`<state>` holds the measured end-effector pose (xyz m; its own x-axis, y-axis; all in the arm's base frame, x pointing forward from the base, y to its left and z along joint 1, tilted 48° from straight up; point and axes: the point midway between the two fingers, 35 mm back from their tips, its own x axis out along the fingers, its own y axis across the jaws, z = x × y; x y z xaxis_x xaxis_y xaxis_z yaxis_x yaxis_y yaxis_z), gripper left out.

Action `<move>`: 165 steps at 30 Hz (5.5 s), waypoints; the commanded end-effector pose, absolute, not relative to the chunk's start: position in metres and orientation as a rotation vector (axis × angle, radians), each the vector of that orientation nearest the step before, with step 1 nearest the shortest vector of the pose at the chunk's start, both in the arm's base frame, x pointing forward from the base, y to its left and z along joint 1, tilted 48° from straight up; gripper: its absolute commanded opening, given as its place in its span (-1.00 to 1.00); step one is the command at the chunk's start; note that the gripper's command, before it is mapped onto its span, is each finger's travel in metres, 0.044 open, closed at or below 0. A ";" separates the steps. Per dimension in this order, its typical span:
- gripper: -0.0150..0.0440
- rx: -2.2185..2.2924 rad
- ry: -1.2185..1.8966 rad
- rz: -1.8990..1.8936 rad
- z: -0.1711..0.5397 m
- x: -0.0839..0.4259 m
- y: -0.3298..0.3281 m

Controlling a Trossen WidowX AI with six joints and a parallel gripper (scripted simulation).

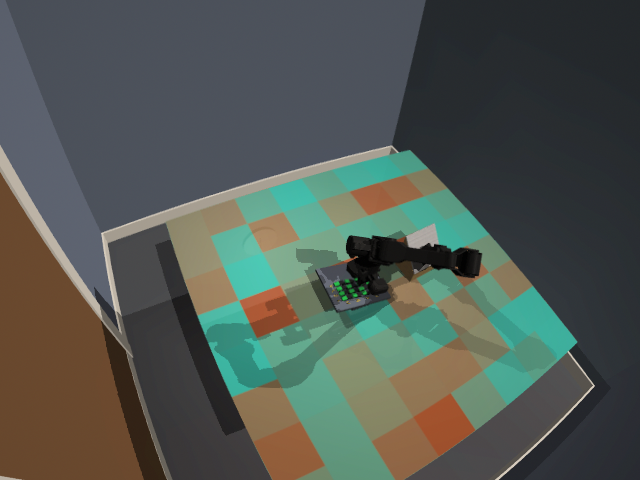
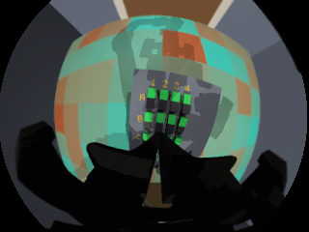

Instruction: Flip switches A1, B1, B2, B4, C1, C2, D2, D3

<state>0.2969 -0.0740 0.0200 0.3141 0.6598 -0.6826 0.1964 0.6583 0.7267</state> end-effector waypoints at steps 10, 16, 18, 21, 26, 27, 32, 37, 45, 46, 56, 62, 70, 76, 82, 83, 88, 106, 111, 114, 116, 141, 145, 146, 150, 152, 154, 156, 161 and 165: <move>-0.49 0.854 1.250 0.359 0.008 0.300 -0.062; -0.49 0.854 1.250 0.360 0.002 0.302 -0.056; -0.49 0.854 1.250 0.360 0.002 0.302 -0.055; -0.49 0.854 1.250 0.360 0.002 0.302 -0.055; -0.49 0.854 1.250 0.360 0.002 0.302 -0.055; -0.49 0.854 1.250 0.360 0.002 0.302 -0.055; -0.49 0.854 1.250 0.360 0.002 0.302 -0.055; -0.49 0.854 1.250 0.360 0.002 0.302 -0.055; -0.49 0.854 1.250 0.360 0.002 0.302 -0.055; -0.49 0.854 1.250 0.360 0.002 0.302 -0.055; -0.49 0.854 1.250 0.360 0.001 0.303 -0.055; -0.49 0.854 1.250 0.360 0.000 0.303 -0.054; -0.49 0.854 1.250 0.360 0.000 0.303 -0.053; -0.49 0.854 1.250 0.360 -0.001 0.303 -0.053; -0.49 0.854 1.250 0.360 -0.001 0.304 -0.052; -0.49 0.854 1.250 0.360 -0.002 0.304 -0.052; -0.49 0.854 1.250 0.360 -0.002 0.304 -0.052; -0.49 0.851 1.276 0.370 0.042 0.286 -0.096; -0.49 0.850 1.276 0.370 0.037 0.288 -0.102; -0.49 0.848 1.275 0.369 0.018 0.294 -0.124; -0.49 0.848 1.275 0.369 0.013 0.295 -0.130; -0.49 0.847 1.298 0.383 -0.018 0.309 -0.099; -0.49 0.847 1.298 0.383 -0.020 0.310 -0.097; -0.49 0.847 1.298 0.383 -0.021 0.310 -0.096; -0.49 0.847 1.297 0.383 -0.026 0.312 -0.091; -0.49 0.847 1.297 0.383 -0.027 0.313 -0.090; -0.49 0.847 1.297 0.383 -0.027 0.313 -0.090; -0.49 0.847 1.297 0.383 -0.027 0.313 -0.090; -0.49 0.847 1.297 0.383 -0.027 0.313 -0.090; -0.49 0.847 1.297 0.383 -0.027 0.313 -0.090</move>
